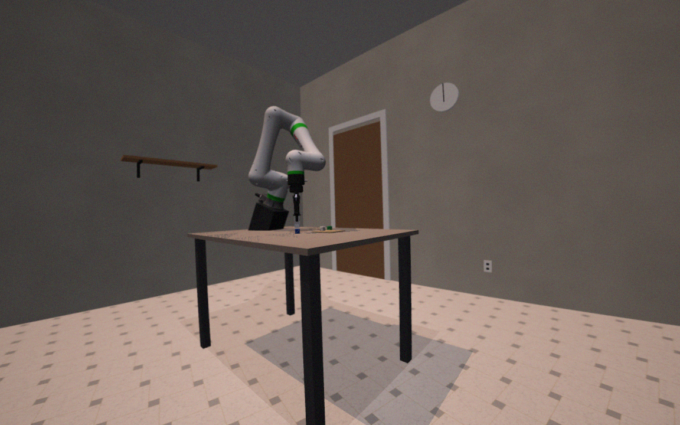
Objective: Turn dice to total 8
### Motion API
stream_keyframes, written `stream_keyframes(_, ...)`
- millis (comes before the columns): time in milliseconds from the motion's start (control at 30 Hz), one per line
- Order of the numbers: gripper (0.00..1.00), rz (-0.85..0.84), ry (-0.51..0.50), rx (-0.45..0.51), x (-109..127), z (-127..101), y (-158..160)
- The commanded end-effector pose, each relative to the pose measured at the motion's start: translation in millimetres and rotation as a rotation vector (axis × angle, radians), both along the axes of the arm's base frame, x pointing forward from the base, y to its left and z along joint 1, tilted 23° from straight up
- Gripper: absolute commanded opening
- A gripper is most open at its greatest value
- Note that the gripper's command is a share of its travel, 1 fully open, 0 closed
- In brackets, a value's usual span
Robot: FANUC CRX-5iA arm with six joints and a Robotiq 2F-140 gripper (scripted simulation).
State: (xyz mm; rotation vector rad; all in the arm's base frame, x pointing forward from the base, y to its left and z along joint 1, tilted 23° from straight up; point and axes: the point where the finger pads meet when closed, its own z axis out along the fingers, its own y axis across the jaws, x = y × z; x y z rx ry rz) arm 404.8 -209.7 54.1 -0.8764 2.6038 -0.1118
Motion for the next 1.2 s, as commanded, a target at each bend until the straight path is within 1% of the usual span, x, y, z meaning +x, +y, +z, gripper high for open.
stream_keyframes(0,0.25,0.0,0.0,0.0,0.1,0.2,-0.2)
stream_keyframes(933,0.25,0.0,0.0,0.0,0.1,0.1,-0.1)
stream_keyframes(1167,0.25,0.0,0.0,0.0,2.1,-4.7,0.1)
